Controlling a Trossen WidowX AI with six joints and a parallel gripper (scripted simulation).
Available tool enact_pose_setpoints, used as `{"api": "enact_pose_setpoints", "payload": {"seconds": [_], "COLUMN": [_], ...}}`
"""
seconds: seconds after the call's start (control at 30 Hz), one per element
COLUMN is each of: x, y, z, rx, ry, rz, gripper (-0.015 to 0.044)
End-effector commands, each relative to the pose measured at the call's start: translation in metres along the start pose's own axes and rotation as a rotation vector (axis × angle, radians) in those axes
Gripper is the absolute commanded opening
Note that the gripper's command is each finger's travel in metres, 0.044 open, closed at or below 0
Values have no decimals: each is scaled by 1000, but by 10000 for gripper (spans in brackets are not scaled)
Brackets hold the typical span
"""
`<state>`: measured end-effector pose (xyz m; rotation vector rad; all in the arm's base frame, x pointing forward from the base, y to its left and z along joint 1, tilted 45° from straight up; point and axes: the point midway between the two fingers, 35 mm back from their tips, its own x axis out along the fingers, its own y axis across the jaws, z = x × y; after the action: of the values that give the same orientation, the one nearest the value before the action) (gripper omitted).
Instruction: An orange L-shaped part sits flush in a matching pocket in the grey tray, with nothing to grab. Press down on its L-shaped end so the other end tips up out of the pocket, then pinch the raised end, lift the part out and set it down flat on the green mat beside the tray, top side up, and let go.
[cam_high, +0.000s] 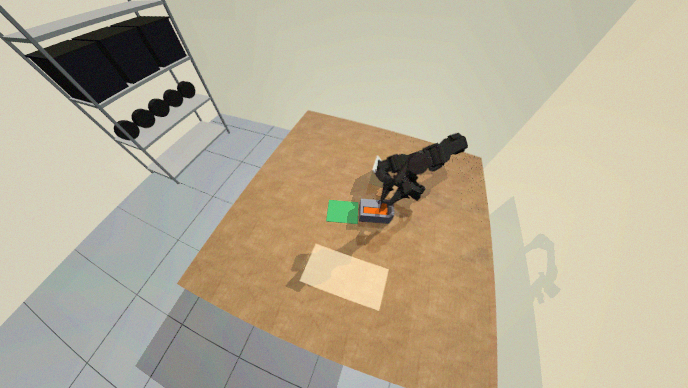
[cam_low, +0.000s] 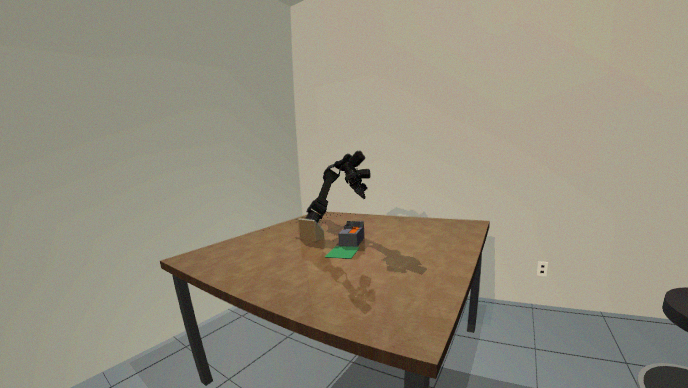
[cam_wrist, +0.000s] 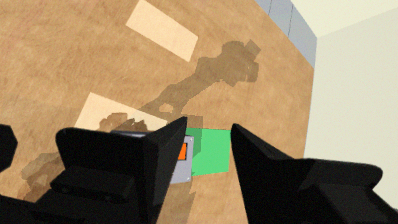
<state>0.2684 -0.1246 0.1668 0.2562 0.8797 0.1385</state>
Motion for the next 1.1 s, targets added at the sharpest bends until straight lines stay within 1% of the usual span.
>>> {"api": "enact_pose_setpoints", "payload": {"seconds": [0.0,0.1,0.47,0.57,0.77,1.07], "x": [12,9,9,20,63,66], "y": [65,78,78,83,112,114], "z": [-58,-66,-66,-71,-97,-99], "rx": [49,69,69,69,68,69], "ry": [427,504,504,504,502,502], "rz": [409,493,493,490,494,495], "gripper": [180,180,180,180,180,180]}}
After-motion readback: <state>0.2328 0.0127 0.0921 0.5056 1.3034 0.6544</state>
